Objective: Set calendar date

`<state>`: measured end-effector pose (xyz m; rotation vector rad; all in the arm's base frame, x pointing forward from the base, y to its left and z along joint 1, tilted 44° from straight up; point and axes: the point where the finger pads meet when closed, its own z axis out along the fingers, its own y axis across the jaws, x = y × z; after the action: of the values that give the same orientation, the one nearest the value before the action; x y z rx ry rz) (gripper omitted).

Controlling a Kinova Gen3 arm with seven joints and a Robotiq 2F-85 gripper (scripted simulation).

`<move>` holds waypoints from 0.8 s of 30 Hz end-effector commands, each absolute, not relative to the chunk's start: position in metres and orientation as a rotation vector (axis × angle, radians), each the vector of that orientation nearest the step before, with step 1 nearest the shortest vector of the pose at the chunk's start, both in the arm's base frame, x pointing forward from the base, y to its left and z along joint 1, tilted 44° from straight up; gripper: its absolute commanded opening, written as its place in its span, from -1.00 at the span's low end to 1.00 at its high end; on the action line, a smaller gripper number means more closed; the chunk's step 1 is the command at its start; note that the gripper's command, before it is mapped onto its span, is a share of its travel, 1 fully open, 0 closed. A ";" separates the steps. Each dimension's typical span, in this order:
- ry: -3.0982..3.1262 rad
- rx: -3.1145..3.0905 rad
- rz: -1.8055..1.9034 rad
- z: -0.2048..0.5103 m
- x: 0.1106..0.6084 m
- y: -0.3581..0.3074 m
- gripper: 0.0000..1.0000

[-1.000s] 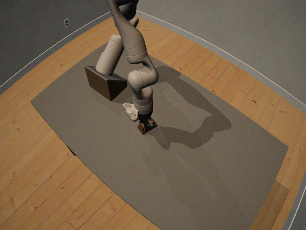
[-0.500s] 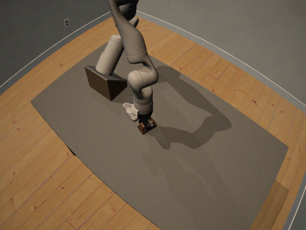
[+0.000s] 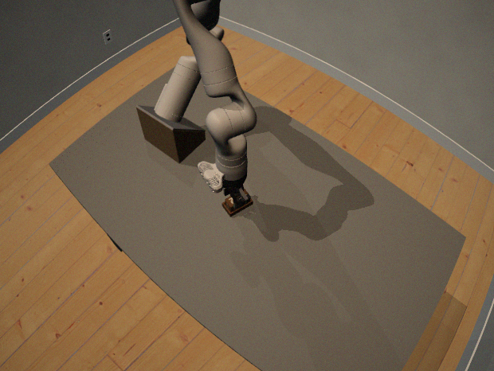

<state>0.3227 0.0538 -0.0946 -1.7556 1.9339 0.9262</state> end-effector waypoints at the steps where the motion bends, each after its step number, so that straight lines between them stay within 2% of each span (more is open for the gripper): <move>1: 1.941 -1.751 0.909 -0.086 0.328 0.042 -0.03; 21: 1.941 -1.751 0.909 -0.042 0.337 0.001 -0.03; 22: 1.941 -1.751 0.909 -0.042 0.337 0.001 1.00; 24: 1.941 -1.751 0.909 -0.042 0.337 0.001 1.00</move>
<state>0.3359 0.0023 -0.0426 -1.7517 1.9390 0.9136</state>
